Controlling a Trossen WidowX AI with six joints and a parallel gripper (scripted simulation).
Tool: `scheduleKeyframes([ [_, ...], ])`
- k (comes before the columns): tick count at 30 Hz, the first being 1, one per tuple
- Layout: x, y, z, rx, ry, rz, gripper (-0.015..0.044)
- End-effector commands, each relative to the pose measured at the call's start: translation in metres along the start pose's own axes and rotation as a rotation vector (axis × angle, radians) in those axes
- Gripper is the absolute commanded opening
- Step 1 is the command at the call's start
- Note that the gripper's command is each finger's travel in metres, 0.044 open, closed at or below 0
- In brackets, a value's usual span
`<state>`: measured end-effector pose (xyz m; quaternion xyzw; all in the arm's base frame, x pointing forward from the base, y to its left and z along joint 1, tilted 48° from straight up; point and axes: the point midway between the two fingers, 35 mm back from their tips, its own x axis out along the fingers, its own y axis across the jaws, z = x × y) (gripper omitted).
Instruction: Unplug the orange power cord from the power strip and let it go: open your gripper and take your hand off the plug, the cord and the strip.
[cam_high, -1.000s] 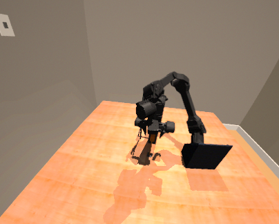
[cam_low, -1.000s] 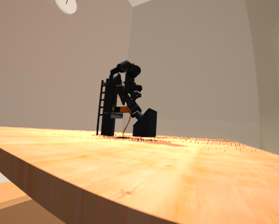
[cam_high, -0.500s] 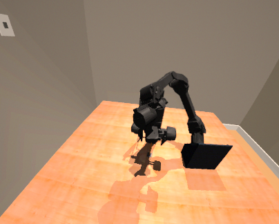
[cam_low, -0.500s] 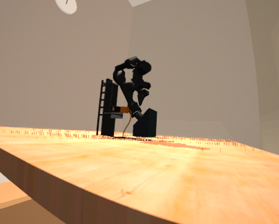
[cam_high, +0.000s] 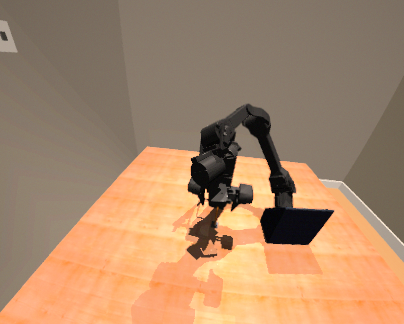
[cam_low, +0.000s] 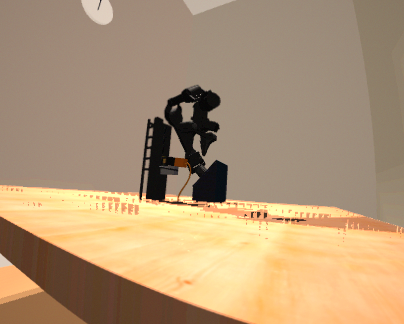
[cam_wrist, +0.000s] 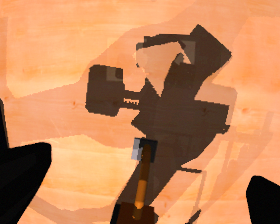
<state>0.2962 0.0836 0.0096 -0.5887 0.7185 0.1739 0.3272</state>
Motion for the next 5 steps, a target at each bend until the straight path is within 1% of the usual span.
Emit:
scheduleKeyframes([
  [1, -0.0004, 0.0005, 0.0004, 0.003, -0.002, 0.003, 0.0440],
  [5, -0.0004, 0.0005, 0.0004, 0.003, -0.002, 0.003, 0.0440],
])
